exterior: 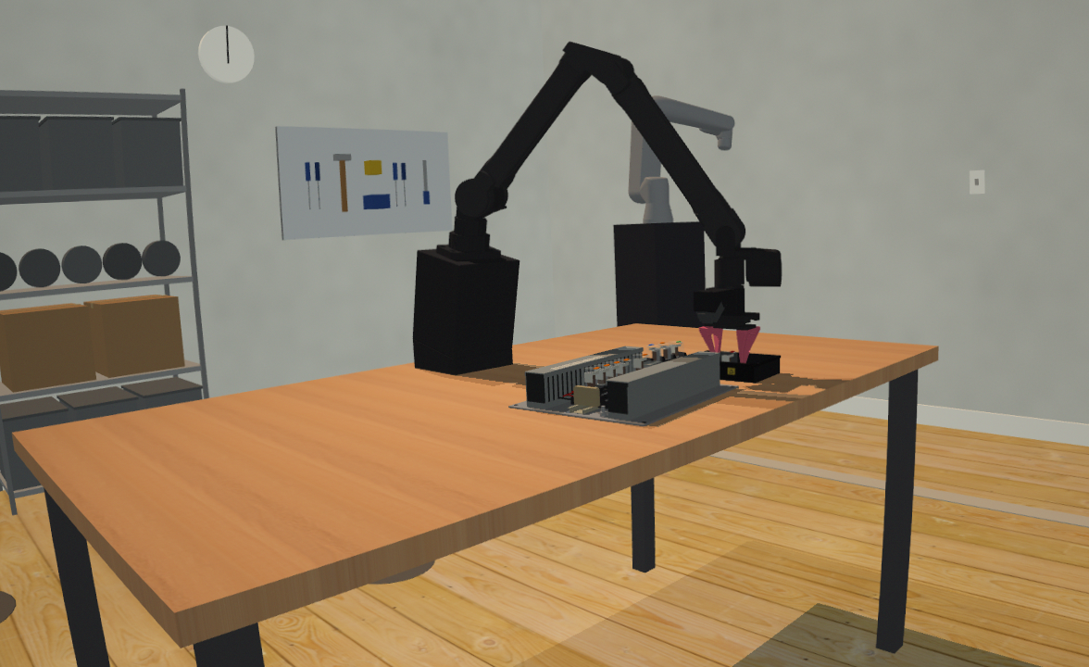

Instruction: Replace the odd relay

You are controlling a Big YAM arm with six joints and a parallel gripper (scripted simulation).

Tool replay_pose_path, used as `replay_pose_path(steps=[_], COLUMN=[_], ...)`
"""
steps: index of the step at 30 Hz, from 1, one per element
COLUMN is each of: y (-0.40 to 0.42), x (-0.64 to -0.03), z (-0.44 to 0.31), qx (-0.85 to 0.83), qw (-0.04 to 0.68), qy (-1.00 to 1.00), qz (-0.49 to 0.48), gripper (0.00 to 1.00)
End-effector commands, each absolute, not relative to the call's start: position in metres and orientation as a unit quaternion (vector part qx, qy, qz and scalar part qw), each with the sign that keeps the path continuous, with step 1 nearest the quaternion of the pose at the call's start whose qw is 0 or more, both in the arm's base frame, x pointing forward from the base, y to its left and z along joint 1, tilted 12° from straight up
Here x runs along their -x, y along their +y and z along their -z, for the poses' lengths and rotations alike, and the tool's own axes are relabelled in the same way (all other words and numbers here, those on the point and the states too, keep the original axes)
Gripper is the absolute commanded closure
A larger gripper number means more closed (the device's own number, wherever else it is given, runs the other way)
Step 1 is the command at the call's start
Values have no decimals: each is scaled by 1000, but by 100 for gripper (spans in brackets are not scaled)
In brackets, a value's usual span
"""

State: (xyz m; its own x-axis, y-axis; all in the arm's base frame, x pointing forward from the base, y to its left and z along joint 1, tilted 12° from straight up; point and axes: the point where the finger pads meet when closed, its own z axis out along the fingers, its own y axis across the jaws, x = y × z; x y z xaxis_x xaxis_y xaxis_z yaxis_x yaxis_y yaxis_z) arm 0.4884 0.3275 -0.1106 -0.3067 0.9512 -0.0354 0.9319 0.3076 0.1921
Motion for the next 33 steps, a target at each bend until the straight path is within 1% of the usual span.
replay_pose_path(steps=[1, 33], y=[334, 334], x=[-501, -501], z=[97, 89], qx=[-581, -581], qw=[78, 79], qy=[806, 805], qz=[-86, -89], gripper=[41, 41])
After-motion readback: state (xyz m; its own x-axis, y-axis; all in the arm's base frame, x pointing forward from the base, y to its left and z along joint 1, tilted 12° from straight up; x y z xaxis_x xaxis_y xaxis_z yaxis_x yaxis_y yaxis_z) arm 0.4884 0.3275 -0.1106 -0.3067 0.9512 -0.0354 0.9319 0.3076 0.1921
